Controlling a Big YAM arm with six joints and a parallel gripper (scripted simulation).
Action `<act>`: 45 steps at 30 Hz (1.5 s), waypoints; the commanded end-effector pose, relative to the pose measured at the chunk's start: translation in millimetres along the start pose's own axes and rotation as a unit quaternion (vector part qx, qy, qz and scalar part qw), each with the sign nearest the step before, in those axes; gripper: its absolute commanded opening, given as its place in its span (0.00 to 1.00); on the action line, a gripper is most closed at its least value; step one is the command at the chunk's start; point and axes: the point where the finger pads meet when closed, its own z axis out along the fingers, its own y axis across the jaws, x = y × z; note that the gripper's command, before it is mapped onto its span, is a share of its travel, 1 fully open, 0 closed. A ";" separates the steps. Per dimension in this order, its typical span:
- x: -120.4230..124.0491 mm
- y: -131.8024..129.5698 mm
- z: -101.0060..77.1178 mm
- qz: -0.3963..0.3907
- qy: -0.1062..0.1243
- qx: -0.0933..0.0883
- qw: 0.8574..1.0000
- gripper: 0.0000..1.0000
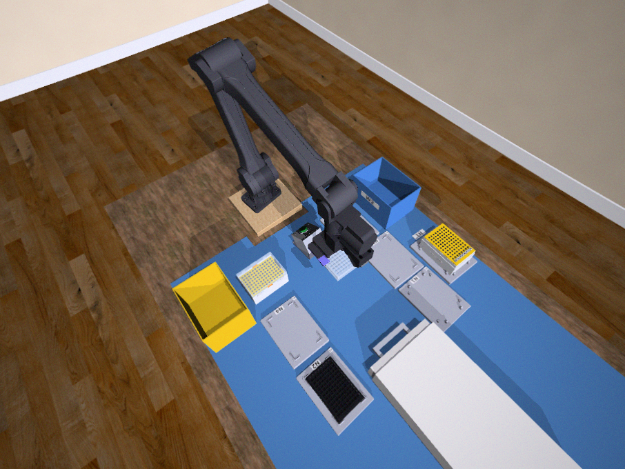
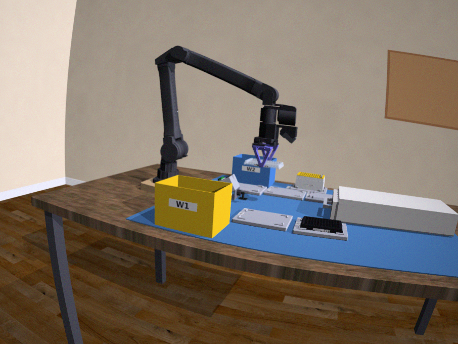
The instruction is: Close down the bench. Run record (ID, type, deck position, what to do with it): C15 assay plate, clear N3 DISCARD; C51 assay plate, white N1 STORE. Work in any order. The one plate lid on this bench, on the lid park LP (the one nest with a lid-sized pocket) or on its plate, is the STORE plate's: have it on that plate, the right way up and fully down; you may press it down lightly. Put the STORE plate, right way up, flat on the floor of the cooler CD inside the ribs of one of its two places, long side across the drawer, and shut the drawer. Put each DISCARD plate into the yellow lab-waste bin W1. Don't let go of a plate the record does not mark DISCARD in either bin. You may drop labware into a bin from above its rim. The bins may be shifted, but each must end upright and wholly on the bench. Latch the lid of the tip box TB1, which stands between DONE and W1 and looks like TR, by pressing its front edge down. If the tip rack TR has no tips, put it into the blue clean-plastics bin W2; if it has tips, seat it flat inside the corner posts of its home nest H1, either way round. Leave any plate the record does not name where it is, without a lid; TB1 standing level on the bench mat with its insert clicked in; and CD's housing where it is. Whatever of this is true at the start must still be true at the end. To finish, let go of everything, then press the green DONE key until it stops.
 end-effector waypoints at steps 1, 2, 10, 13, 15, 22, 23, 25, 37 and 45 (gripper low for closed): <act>-3.2 -12.1 -12.1 -0.002 -0.022 -0.001 1.000 0.00; -2.3 -14.7 -12.1 -0.002 -0.022 -0.001 1.000 0.00; -0.3 -35.1 -13.5 -0.002 -0.023 0.000 1.000 0.00; 3.1 -37.5 -12.0 -0.002 -0.021 0.000 1.000 0.00; 7.9 -42.4 -11.6 -0.002 -0.021 0.000 1.000 0.00; 14.5 -60.1 -10.8 -0.002 -0.019 0.001 1.000 0.00; 11.9 -63.0 -11.4 -0.002 -0.020 0.001 1.000 0.00; 15.3 -67.9 -11.3 -0.002 -0.019 0.001 1.000 0.00; 26.8 -92.9 -11.1 -0.002 -0.018 0.003 1.000 0.00; 31.5 -113.9 -13.8 -0.002 -0.021 0.004 1.000 0.00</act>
